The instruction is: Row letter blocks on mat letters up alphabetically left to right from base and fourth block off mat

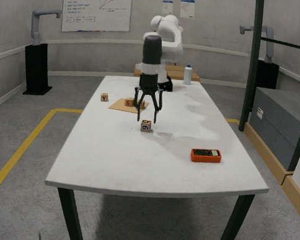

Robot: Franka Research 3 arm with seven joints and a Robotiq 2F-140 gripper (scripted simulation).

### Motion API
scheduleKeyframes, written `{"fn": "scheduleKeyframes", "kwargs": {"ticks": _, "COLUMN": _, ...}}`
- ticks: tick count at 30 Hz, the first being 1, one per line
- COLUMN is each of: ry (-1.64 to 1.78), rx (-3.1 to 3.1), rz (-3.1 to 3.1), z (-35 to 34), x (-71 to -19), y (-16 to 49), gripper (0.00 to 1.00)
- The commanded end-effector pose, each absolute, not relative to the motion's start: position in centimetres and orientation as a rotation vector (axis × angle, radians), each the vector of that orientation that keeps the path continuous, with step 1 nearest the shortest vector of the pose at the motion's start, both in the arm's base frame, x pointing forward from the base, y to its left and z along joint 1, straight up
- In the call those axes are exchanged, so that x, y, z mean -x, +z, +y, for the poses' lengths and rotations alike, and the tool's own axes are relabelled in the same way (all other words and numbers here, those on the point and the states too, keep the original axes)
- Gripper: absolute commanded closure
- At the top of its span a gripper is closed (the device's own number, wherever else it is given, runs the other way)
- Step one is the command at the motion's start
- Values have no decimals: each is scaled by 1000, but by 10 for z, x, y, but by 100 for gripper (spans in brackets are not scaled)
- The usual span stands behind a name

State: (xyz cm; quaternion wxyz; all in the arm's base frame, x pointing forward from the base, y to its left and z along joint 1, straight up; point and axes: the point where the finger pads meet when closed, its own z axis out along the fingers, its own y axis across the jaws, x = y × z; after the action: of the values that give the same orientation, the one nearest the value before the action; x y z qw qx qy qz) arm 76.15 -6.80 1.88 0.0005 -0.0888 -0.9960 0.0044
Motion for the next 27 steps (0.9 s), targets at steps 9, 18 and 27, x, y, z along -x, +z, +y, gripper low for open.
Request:
{"fn": "scheduleKeyframes", "kwargs": {"ticks": 9, "ry": 10, "rx": 280, "rz": -3134, "z": -68, "x": -764, "y": -12, "gripper": 45}}
{"fn": "scheduleKeyframes", "kwargs": {"ticks": 18, "ry": 10, "rx": 280, "rz": -3134, "z": -68, "x": -764, "y": -22, "gripper": 45}}
{"fn": "scheduleKeyframes", "kwargs": {"ticks": 27, "ry": 10, "rx": 280, "rz": -3134, "z": -68, "x": -764, "y": -22, "gripper": 45}}
